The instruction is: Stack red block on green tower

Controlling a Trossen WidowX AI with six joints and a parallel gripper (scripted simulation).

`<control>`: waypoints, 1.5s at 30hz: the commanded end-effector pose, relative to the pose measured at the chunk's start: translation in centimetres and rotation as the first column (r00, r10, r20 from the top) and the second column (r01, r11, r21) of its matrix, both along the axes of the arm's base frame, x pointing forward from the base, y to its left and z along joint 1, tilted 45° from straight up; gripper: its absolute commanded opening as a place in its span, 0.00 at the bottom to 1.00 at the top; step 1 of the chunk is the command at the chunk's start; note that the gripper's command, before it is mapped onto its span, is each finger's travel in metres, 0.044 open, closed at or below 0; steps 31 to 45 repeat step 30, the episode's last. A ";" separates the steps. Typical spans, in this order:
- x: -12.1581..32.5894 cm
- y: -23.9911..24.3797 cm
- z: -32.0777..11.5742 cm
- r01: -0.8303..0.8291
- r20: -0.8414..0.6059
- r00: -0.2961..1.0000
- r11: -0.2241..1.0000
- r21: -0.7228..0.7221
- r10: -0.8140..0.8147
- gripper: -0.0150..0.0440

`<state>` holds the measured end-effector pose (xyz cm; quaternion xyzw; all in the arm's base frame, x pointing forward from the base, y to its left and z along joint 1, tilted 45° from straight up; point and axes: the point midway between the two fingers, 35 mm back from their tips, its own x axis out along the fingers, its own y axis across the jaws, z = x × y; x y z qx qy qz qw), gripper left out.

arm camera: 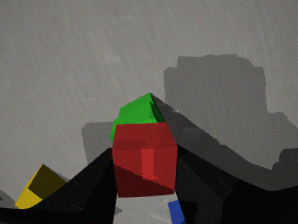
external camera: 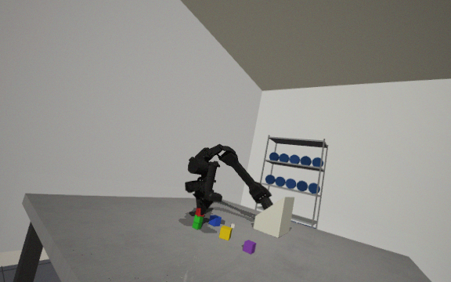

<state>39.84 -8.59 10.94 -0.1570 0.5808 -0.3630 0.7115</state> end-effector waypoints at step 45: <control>0.0 0.0 0.0 0.000 0.002 1.000 1.000 0.000 0.000 1.00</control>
